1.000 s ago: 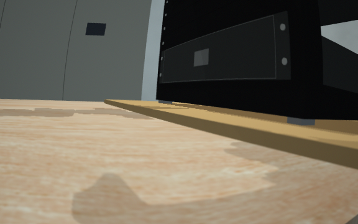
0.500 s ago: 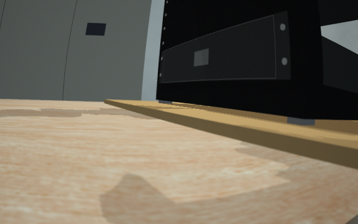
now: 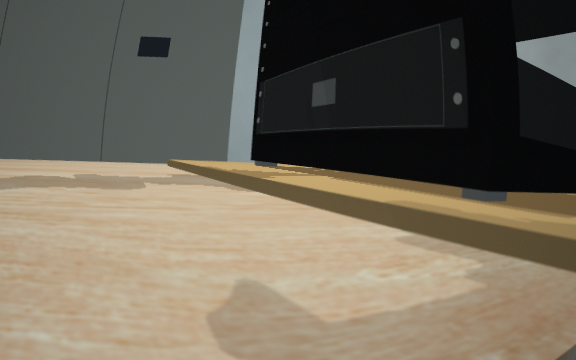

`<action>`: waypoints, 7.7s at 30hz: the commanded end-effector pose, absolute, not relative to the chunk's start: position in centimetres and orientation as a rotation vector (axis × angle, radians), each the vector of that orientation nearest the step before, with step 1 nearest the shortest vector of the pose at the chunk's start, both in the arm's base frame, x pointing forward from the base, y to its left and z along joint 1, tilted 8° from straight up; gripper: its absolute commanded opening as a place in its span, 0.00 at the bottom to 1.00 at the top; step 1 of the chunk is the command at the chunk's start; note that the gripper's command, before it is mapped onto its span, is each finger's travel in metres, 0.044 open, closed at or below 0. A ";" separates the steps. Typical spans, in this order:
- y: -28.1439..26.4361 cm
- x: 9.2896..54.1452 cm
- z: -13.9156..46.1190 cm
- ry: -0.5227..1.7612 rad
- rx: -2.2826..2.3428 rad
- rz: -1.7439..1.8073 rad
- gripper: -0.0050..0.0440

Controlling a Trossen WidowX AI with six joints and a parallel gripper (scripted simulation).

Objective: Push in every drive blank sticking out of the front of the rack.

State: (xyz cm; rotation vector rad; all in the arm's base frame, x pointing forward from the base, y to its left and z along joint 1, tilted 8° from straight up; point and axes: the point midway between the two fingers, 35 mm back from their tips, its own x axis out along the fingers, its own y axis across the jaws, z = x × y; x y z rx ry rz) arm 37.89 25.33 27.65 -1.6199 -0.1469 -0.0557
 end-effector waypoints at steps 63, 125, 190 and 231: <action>25.6 40.0 28.6 -0.158 -1.605 -0.062 0.00; 25.2 34.9 27.9 -0.158 -1.605 -0.062 0.00; 25.3 36.5 25.1 -0.158 -1.605 -0.062 0.00; 25.4 38.5 25.4 -0.158 -1.605 -0.062 0.00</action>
